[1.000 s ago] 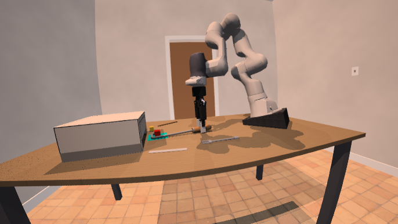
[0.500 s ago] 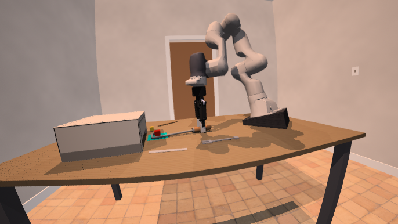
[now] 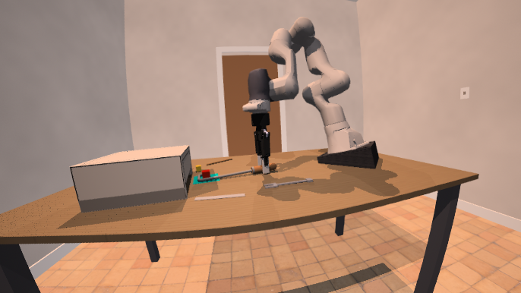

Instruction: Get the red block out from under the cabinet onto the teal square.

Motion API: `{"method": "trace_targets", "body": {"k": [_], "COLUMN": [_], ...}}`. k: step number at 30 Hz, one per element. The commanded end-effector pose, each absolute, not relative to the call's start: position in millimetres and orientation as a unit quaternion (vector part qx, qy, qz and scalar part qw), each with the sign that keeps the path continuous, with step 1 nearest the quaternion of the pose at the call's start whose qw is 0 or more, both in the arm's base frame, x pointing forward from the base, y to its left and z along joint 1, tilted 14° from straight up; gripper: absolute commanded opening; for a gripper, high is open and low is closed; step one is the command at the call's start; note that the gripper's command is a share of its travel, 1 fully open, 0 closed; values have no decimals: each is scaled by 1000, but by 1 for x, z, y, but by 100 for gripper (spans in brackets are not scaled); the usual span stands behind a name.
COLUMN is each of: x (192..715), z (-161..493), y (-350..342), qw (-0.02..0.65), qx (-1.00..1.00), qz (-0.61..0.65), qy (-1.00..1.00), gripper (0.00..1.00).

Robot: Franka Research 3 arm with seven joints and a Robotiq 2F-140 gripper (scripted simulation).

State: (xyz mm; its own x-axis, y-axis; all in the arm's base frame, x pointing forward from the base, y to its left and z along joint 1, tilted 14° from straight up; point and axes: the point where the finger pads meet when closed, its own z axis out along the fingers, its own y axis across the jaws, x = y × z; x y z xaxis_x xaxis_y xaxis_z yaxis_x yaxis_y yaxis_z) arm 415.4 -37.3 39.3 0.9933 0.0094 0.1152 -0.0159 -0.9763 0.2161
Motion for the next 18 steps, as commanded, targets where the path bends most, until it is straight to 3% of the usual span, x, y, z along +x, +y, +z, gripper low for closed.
{"method": "trace_targets", "body": {"k": [1, 18], "x": [418, 416], "z": [40, 58], "y": [-36, -32], "qw": [108, 108], "qx": [992, 992], "qz": [61, 61], "qy": [-4, -4], "gripper": [34, 34]}}
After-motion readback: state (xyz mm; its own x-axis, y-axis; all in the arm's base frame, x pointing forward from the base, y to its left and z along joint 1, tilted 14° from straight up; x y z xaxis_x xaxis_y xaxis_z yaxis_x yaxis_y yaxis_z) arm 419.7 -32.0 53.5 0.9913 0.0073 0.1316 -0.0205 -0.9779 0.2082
